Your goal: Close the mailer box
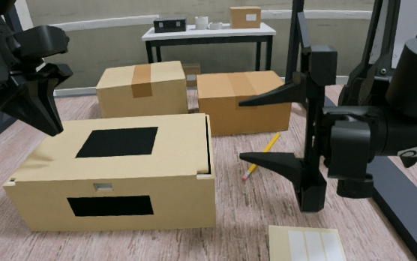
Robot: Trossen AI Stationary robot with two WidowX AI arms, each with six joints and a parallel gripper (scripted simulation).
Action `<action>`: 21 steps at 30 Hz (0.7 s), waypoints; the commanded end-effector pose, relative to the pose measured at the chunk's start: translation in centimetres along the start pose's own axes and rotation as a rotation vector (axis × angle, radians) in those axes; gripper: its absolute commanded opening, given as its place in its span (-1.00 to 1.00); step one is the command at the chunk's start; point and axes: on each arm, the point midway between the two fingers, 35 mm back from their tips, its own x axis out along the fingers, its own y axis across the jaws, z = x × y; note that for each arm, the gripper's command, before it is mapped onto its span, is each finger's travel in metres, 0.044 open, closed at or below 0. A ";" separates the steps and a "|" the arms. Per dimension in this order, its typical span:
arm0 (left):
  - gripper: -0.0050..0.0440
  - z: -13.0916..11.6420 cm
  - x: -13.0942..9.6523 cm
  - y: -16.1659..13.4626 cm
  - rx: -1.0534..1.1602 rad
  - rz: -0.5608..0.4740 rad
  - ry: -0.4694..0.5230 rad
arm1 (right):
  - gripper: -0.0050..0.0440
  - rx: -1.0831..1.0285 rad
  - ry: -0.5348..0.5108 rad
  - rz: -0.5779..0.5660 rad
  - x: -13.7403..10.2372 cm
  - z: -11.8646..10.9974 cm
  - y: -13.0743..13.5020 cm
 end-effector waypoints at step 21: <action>0.43 6.8 8.8 -9.9 0.338 0.127 -0.084 | 0.18 0.337 -0.413 0.073 -12.4 -0.8 2.9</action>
